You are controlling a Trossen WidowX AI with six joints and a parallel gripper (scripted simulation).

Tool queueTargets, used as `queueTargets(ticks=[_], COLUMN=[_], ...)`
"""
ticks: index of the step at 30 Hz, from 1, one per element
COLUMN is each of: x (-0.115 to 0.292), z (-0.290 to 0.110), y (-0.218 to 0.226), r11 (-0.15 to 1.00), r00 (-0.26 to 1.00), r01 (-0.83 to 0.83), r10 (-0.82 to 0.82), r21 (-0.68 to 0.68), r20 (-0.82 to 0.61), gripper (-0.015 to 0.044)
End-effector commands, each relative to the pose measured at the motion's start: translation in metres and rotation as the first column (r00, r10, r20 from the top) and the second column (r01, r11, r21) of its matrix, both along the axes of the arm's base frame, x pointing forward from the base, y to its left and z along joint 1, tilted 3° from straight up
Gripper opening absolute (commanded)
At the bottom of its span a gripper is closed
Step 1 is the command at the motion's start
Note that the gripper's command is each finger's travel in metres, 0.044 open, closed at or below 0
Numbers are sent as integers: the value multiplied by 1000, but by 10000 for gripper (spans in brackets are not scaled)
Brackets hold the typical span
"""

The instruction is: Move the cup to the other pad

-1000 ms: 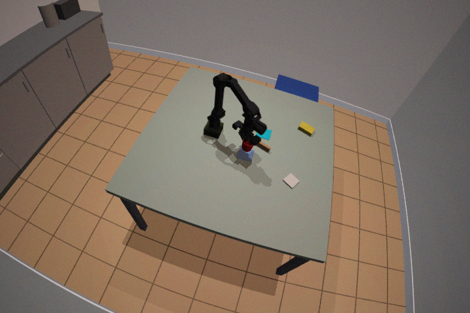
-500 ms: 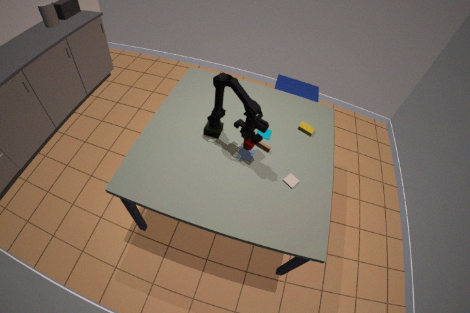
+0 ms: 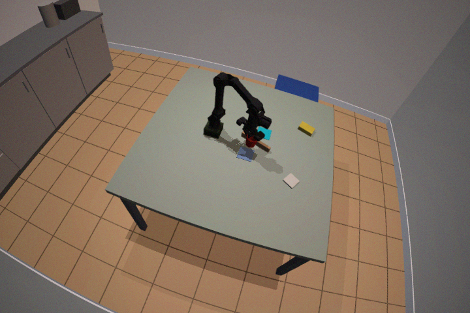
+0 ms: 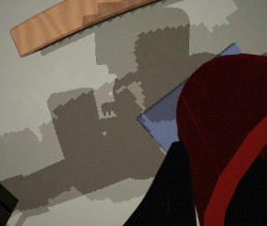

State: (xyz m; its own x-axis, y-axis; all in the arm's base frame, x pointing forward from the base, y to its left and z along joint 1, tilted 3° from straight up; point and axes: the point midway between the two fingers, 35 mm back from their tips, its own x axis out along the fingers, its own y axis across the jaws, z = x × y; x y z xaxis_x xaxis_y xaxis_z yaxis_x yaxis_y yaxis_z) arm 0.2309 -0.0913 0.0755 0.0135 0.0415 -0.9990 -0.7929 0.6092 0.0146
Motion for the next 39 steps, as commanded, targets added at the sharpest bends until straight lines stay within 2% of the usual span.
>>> queueTargets(ticks=[1, 39], x=[4, 38], z=[1, 9], y=[6, 71], r11=[1000, 1000], r00=[1000, 1000], r01=[4, 3], r10=[-4, -3], r21=[3, 9], r20=[8, 12], gripper=[0, 0])
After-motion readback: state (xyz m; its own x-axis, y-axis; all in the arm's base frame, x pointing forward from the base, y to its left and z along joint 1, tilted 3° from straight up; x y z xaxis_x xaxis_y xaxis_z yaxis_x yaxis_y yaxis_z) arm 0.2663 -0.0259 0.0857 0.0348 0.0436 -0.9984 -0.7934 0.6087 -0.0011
